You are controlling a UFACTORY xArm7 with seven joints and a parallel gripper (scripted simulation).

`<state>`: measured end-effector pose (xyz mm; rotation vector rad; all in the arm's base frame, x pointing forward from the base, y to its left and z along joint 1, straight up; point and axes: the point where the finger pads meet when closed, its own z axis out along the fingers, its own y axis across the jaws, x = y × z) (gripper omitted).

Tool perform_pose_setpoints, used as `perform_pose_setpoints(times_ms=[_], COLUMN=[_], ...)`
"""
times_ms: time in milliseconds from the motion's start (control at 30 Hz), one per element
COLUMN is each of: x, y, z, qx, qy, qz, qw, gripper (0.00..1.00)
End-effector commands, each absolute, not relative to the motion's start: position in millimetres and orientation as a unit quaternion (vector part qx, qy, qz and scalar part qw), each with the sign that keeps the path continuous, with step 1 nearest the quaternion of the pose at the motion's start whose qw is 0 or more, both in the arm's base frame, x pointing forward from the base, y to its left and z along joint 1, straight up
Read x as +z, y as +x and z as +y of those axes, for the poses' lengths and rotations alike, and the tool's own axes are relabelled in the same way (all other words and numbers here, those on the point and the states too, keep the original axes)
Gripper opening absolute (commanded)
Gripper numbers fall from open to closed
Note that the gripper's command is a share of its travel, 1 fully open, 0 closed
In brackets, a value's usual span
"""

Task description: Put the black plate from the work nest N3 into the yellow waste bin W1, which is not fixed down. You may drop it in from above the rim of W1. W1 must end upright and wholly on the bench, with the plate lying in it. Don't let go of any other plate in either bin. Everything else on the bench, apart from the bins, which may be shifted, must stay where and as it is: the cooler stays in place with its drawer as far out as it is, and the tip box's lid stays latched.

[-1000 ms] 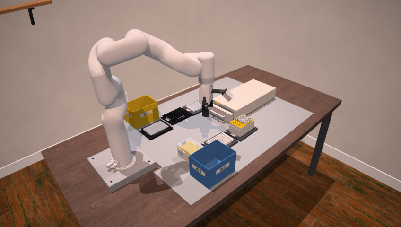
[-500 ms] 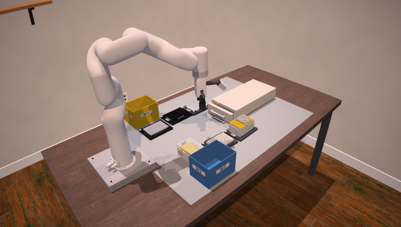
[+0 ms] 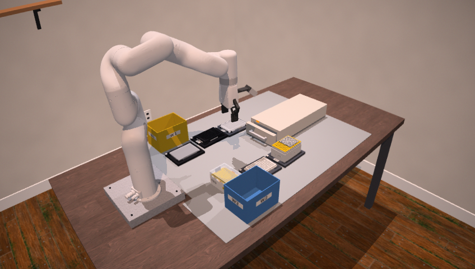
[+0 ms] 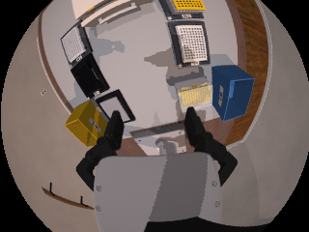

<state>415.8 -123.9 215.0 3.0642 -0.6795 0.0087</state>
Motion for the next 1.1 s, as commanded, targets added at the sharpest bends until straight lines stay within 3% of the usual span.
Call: perform_pose_setpoints(times_ms=[0, 1067], x=[219, 198], y=[421, 446], z=[-106, -38], qx=[0.004, 0.002], qy=[0.986, 0.997], qz=[-0.167, -0.081], qw=[0.001, 0.0], gripper=[1.0, 1.0])
